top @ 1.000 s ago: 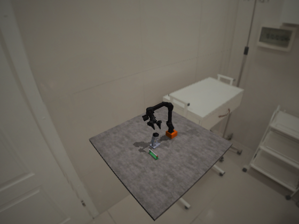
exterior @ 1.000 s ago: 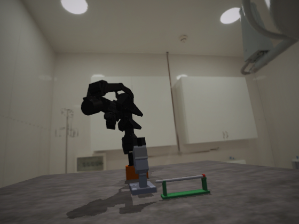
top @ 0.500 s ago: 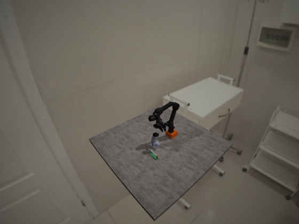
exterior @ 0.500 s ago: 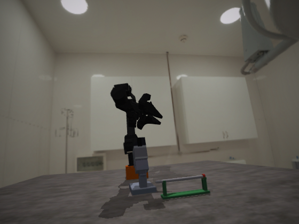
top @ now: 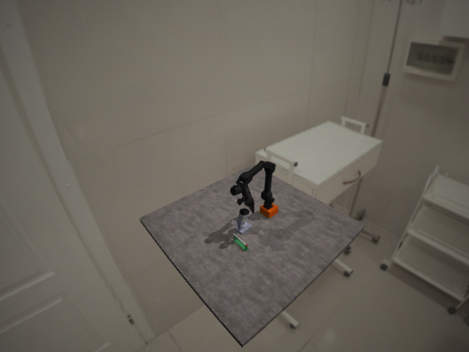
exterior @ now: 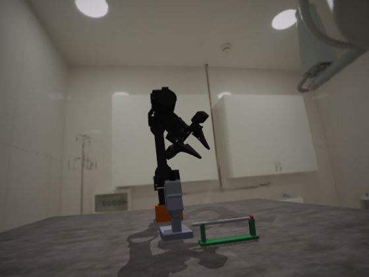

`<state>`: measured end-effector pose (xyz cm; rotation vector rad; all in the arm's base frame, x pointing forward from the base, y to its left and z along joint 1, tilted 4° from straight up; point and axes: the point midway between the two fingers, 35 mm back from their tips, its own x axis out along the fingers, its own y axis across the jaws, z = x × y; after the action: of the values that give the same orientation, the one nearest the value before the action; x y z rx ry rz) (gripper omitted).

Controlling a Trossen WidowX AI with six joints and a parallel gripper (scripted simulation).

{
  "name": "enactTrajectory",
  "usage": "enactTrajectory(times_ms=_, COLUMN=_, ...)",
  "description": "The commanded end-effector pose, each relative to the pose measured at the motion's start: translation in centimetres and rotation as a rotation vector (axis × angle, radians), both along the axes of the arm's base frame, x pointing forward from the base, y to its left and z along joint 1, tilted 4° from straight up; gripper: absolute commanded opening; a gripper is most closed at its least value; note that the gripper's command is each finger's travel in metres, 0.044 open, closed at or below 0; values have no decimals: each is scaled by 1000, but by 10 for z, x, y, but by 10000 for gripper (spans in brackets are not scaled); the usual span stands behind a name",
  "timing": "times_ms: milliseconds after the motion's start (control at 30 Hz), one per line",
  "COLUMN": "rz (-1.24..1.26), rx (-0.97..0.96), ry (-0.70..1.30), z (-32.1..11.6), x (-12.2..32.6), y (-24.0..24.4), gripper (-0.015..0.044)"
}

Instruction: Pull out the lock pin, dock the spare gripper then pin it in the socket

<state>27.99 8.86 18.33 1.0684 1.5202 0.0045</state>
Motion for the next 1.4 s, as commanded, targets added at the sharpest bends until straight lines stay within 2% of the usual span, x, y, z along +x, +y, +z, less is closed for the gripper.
enactTrajectory(times_ms=0, rz=555, rx=-320, ry=-203, z=-19, x=41, y=0, gripper=180)
enactTrajectory(times_ms=233, rz=1363, rx=-594, ry=-337, z=-47, x=89, y=6, gripper=180)
enactTrajectory(times_ms=567, rz=2150, rx=-676, ry=-319, z=-73, x=126, y=21, gripper=180)
enactTrajectory(times_ms=1133, rz=2203, rx=-674, ry=-312, z=-75, x=128, y=22, gripper=180)
enactTrajectory(times_ms=1367, rz=2203, rx=-675, ry=-312, z=-101, x=130, y=20, gripper=180)
